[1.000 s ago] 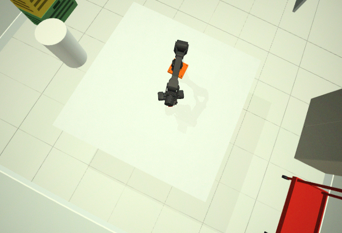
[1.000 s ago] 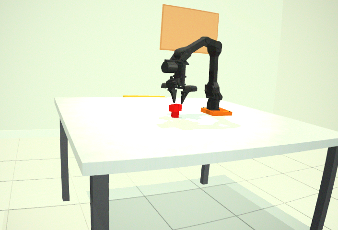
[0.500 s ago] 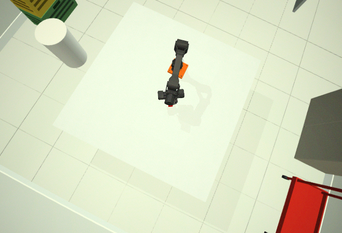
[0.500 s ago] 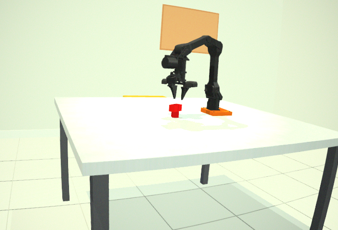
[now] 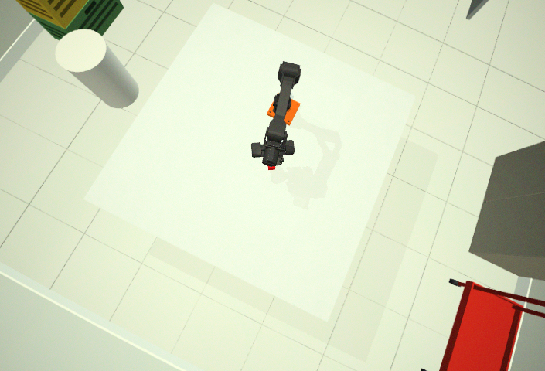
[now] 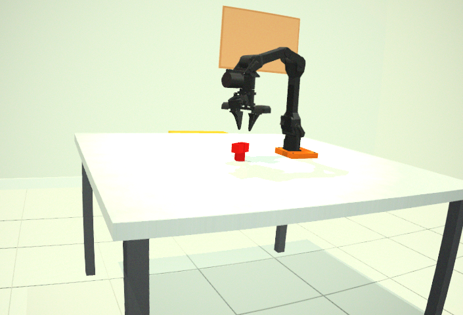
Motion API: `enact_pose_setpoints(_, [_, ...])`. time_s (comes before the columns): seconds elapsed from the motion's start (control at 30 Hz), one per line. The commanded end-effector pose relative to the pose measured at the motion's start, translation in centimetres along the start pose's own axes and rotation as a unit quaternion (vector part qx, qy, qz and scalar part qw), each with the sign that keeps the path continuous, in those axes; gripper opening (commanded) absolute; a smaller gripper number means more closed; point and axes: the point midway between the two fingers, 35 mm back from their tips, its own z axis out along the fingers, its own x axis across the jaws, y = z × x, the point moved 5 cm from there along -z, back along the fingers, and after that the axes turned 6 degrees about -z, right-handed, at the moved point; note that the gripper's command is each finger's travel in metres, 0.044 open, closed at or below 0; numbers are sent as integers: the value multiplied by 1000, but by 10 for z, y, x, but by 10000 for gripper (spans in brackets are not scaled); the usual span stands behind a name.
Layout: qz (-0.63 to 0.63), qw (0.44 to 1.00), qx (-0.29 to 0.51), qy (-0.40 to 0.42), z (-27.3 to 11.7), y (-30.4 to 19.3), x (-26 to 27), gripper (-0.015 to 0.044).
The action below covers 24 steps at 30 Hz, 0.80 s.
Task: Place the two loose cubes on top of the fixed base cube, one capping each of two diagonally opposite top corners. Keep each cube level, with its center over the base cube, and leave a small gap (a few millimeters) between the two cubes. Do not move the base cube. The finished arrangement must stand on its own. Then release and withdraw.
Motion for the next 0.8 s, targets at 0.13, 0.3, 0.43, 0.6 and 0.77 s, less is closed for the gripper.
enact_pose_setpoints(0.13, [-1, 1000, -1, 0, -6, 0, 0, 258])
enact_pose_setpoints(0.3, [0, 1000, 0, 0, -11, 0, 0, 389])
enact_pose_setpoints(0.43, [0, 1000, 0, 0, -13, 0, 0, 400])
enact_pose_setpoints(0.6, [0, 1000, 1, 2, -11, 11, 17, 400])
enact_pose_setpoints(0.77, [1, 1000, 0, 4, -13, 40, 83, 400])
